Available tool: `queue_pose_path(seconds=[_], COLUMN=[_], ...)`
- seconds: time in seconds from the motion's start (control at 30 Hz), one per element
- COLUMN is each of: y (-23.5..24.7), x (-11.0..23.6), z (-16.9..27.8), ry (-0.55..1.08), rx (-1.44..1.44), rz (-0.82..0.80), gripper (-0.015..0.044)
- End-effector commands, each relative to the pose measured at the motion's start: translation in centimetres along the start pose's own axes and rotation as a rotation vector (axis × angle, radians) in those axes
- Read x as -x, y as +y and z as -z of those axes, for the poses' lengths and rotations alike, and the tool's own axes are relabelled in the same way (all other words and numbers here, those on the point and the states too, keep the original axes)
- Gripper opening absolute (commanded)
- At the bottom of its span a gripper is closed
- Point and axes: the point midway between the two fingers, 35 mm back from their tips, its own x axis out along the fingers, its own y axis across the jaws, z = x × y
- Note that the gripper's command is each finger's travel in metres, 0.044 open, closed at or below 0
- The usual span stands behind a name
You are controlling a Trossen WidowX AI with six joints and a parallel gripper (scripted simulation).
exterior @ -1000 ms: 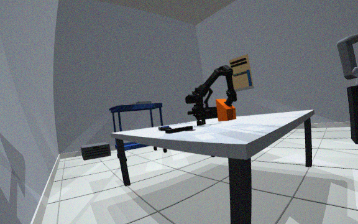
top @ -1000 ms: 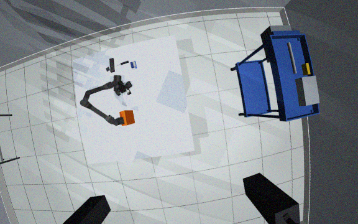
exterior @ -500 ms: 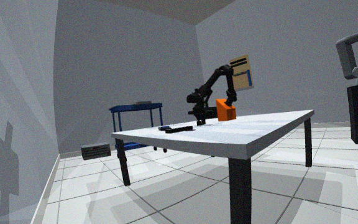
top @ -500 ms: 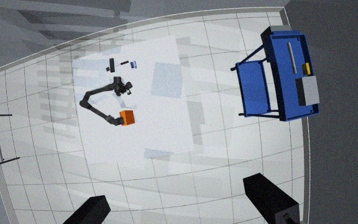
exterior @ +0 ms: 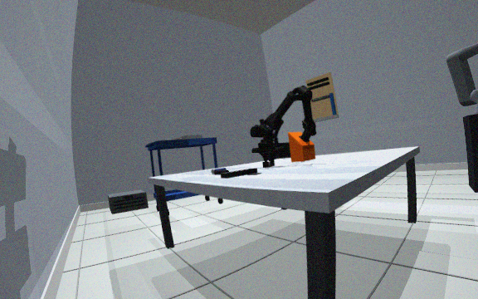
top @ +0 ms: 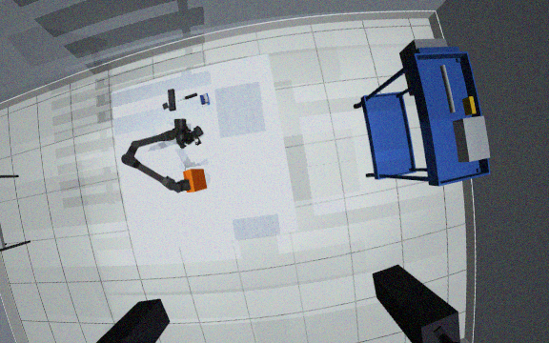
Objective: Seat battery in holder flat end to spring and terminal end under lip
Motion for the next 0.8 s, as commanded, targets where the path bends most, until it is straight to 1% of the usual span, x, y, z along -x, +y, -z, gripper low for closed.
queue_pose_path(seconds=[0.0, 0.5, 0.63, 0.77], y=[0.11, 0.15, 0.15, 0.11], x=[-0.01, 0.03, 0.03, 0.26], z=[0.35, 0.80, 0.80, 0.77], ry=[-0.005, -0.013, -0.013, -0.013], rx=[0.003, 0.002, 0.002, 0.002], rz=[-0.003, 0.003, 0.003, 0.003], gripper=[0.0084, 0.0084, 0.0186, 0.0186])
